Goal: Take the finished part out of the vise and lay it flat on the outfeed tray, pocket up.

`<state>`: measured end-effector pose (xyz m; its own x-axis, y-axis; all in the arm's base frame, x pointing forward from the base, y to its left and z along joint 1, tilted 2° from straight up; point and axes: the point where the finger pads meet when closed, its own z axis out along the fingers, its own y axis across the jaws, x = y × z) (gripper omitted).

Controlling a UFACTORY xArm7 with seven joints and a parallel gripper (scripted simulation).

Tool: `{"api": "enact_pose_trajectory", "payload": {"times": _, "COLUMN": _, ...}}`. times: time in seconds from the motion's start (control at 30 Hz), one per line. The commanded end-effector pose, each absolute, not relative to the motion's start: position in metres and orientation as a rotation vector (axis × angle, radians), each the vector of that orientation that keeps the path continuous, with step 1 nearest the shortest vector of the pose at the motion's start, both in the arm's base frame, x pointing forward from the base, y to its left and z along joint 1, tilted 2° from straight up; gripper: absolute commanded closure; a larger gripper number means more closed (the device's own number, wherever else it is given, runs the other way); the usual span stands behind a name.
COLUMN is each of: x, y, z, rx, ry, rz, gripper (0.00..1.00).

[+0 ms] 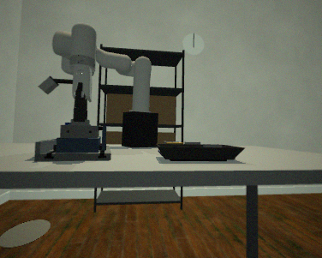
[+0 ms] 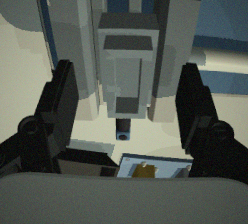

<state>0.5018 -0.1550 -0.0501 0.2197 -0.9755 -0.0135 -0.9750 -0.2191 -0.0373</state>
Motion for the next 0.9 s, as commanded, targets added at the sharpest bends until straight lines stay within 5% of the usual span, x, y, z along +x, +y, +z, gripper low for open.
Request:
{"api": "enact_pose_trajectory", "payload": {"times": 0.0, "x": 0.5031, "y": -0.1553, "z": -0.0489, "rx": -2.422, "ry": 1.938, "rz": -0.025, "gripper": 0.31}}
{"api": "enact_pose_trajectory", "payload": {"times": 0.73, "x": 0.5031, "y": -0.1553, "z": -0.0495, "rx": -2.422, "ry": 1.938, "rz": -0.025, "gripper": 0.31}}
{"api": "enact_pose_trajectory", "payload": {"times": 0.77, "x": 0.5031, "y": -0.1553, "z": -0.0495, "rx": -2.422, "ry": 1.938, "rz": -0.025, "gripper": 1.00}}
{"api": "enact_pose_trajectory", "payload": {"times": 0.87, "x": 0.5031, "y": -0.1553, "z": -0.0495, "rx": -2.422, "ry": 1.938, "rz": -0.025, "gripper": 1.00}}
